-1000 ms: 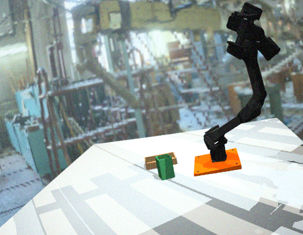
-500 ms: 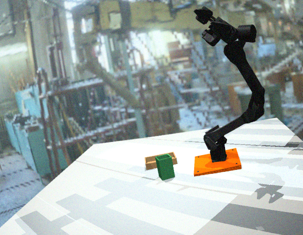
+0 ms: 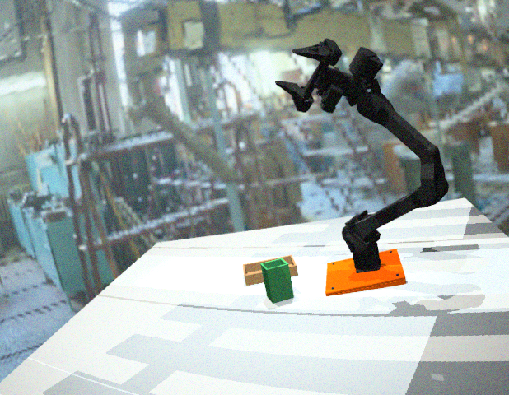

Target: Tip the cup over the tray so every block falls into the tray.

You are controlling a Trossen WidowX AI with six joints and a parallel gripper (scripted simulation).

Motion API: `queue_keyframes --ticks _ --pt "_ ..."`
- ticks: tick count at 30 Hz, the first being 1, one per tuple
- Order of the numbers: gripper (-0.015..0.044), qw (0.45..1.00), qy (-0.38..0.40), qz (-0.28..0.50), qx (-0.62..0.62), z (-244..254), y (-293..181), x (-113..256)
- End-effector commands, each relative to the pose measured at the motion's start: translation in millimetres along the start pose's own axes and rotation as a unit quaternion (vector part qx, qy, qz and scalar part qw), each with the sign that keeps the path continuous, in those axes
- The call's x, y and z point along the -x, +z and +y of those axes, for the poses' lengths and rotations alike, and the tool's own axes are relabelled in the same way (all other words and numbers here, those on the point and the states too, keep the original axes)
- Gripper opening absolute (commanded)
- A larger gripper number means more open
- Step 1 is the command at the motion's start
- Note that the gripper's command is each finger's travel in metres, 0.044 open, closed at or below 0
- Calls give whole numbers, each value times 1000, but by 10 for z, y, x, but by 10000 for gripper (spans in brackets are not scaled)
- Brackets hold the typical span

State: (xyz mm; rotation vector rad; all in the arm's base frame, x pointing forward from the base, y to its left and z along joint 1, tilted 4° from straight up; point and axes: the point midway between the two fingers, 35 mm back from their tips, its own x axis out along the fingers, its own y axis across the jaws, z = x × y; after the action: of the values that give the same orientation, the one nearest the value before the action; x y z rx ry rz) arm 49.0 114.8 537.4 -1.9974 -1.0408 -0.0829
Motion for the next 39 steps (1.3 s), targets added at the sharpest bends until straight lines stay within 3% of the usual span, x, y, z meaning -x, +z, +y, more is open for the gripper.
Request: queue_keyframes --ticks 1,8,12,19,26,28,39 --pt "440 980 59 19 -191 586 1 30" --pt "440 867 163 67 -466 1552 223 175" --pt "440 794 206 95 -564 1931 387 276" --pt "440 584 306 172 -732 2714 938 640" --pt "440 358 389 261 -807 3243 1569 1117" --pt "440 337 396 270 -810 3280 1630 1166" --pt "440 337 396 270 -810 3346 1695 1203"
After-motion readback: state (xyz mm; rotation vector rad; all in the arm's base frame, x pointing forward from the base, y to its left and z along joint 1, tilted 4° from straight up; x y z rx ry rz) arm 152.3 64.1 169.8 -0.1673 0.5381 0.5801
